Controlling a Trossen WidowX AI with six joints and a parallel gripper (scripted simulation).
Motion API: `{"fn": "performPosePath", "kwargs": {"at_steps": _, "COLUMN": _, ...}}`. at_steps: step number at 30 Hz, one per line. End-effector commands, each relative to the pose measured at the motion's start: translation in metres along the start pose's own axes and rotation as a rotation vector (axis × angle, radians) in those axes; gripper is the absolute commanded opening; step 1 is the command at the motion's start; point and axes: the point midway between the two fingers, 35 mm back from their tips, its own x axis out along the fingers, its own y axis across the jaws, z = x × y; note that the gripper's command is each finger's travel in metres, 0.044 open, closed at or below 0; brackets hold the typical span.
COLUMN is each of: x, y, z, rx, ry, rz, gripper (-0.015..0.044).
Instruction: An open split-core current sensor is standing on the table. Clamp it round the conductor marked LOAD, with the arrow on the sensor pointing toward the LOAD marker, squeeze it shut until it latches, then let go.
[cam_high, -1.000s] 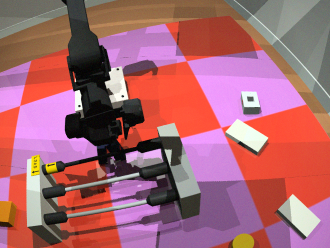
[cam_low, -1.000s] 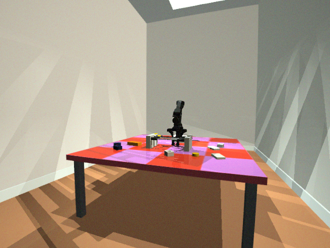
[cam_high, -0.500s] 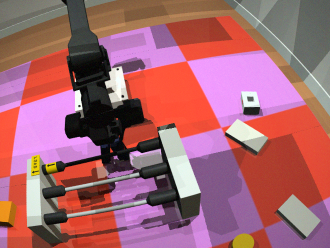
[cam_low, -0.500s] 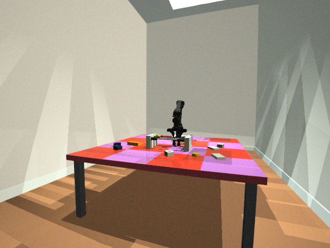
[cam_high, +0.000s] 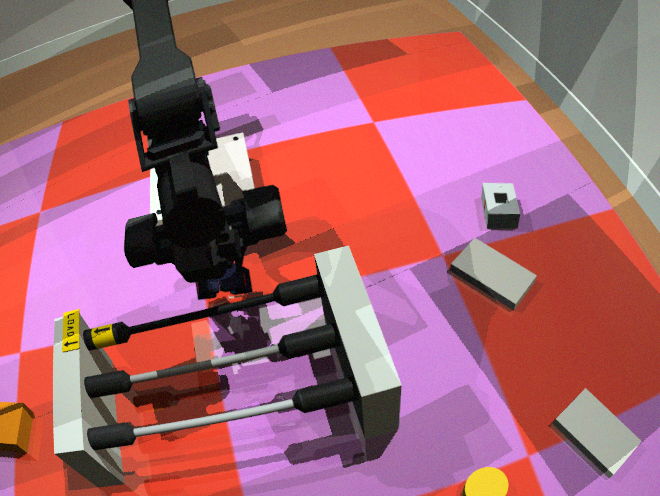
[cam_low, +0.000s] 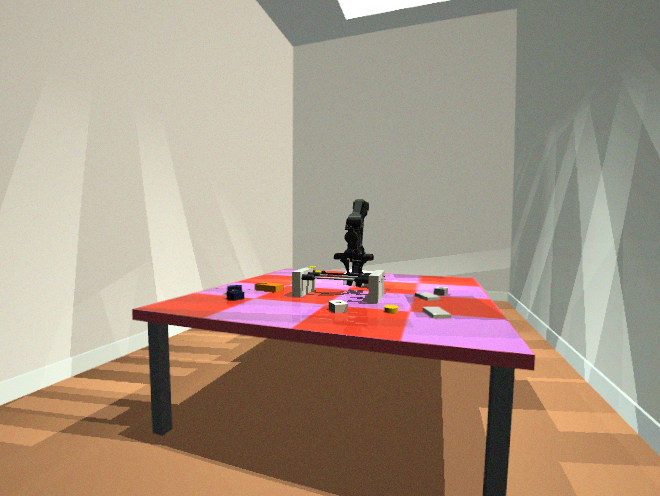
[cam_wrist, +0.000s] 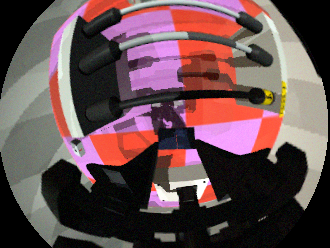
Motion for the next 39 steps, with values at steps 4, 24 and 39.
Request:
{"fn": "performPosePath", "kwargs": {"at_steps": 4, "x": -0.037, "y": 0.001, "z": 0.005, "rx": -0.003, "ry": -0.020, "rz": 0.000, "gripper": 0.0000}}
{"fn": "performPosePath", "kwargs": {"at_steps": 24, "x": -0.095, "y": 0.000, "z": 0.001, "rx": 0.117, "ry": -0.018, "rz": -0.002, "gripper": 0.0000}}
{"fn": "performPosePath", "kwargs": {"at_steps": 39, "x": -0.094, "y": 0.001, "z": 0.022, "rx": 0.635, "ry": -0.020, "rz": 0.003, "gripper": 0.0000}}
